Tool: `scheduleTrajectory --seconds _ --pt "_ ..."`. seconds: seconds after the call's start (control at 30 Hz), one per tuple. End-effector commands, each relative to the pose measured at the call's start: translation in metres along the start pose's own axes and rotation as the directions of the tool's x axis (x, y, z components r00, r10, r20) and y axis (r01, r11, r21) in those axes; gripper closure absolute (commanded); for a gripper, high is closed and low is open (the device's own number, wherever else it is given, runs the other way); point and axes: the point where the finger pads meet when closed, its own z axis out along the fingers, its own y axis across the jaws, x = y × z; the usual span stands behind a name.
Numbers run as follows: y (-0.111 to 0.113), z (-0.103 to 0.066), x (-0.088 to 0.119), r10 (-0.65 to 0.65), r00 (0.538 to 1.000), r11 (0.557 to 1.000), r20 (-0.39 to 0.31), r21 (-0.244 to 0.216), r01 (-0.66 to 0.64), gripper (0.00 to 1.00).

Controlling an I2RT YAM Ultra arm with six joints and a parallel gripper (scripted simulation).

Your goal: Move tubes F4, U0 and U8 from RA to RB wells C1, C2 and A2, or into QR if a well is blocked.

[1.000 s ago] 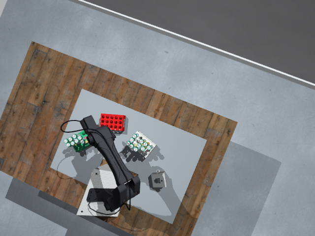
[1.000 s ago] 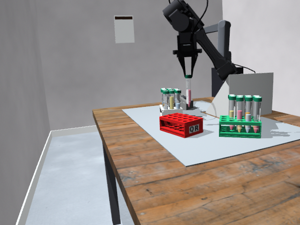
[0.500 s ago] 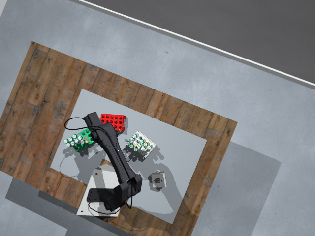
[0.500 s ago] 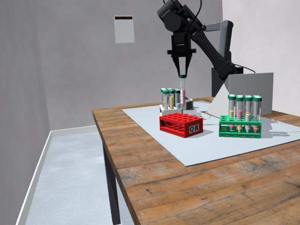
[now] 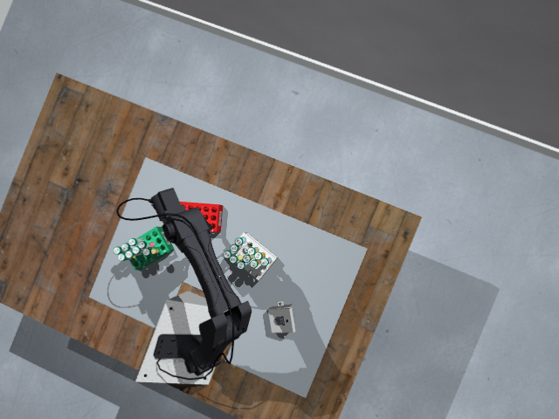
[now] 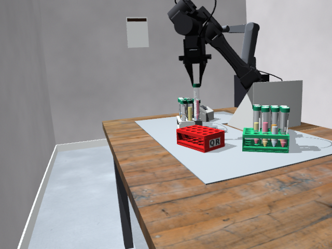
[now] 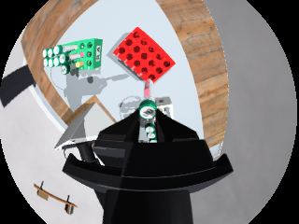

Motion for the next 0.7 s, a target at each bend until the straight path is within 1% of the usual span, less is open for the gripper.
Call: scheduleTrajectory --seconds 0.0,0.17,0.2,0.67 --pt "-0.0021 -0.0119 -0.0049 -0.025 1.000 0.999 0.009 0.020 0.024 1.00" --pt "-0.0116 -0.0084 -0.0084 -0.015 1.000 1.000 0.003 0.015 0.015 1.00" --pt "-0.0091 -0.0101 -0.0072 -0.005 1.000 1.000 0.015 0.012 0.004 1.00" --pt "-0.0091 -0.0101 -0.0072 -0.005 1.000 1.000 0.015 0.012 0.004 1.00"
